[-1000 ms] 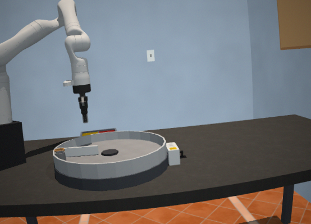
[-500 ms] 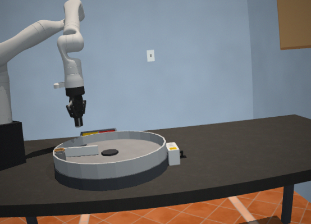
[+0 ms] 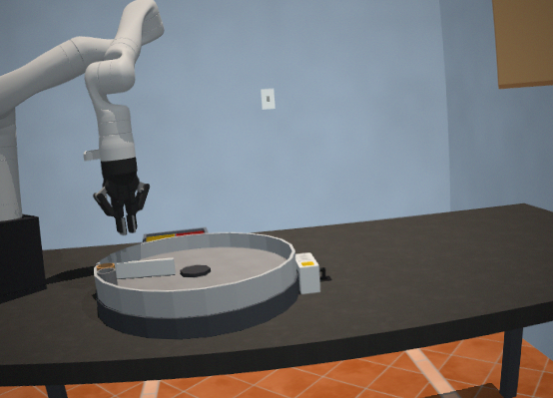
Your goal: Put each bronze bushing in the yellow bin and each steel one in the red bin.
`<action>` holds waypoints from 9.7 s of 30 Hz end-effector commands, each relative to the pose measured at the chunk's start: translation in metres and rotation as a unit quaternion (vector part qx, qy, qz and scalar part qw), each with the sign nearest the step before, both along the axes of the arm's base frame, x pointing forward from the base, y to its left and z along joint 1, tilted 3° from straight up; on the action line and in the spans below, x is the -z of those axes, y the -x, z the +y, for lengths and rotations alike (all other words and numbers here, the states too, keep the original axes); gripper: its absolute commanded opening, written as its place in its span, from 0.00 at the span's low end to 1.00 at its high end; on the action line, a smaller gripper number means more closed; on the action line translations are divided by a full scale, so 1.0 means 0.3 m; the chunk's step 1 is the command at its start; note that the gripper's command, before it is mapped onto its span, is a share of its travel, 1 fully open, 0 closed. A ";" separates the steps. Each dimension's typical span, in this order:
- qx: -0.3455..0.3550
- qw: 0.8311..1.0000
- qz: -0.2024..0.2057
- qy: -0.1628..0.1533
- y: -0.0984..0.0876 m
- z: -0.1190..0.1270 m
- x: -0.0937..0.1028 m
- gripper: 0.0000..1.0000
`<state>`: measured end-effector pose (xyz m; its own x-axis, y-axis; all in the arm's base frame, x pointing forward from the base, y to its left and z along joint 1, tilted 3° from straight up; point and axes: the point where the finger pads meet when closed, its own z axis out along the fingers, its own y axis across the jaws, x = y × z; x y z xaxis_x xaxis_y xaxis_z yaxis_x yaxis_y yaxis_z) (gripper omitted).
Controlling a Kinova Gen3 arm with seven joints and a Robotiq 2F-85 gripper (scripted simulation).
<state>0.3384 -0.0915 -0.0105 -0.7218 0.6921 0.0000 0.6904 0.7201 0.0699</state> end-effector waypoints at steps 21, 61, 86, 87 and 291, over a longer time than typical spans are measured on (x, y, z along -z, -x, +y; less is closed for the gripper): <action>0.239 0.971 0.016 -0.008 0.067 -0.266 0.028 0.18; 0.239 0.971 0.016 -0.007 0.060 -0.260 0.186 0.18; 0.239 0.971 0.016 -0.007 0.059 -0.258 0.245 0.18; 0.239 0.971 0.016 -0.007 0.058 -0.258 0.249 0.18; 0.239 0.971 0.016 -0.007 0.055 -0.260 0.130 0.00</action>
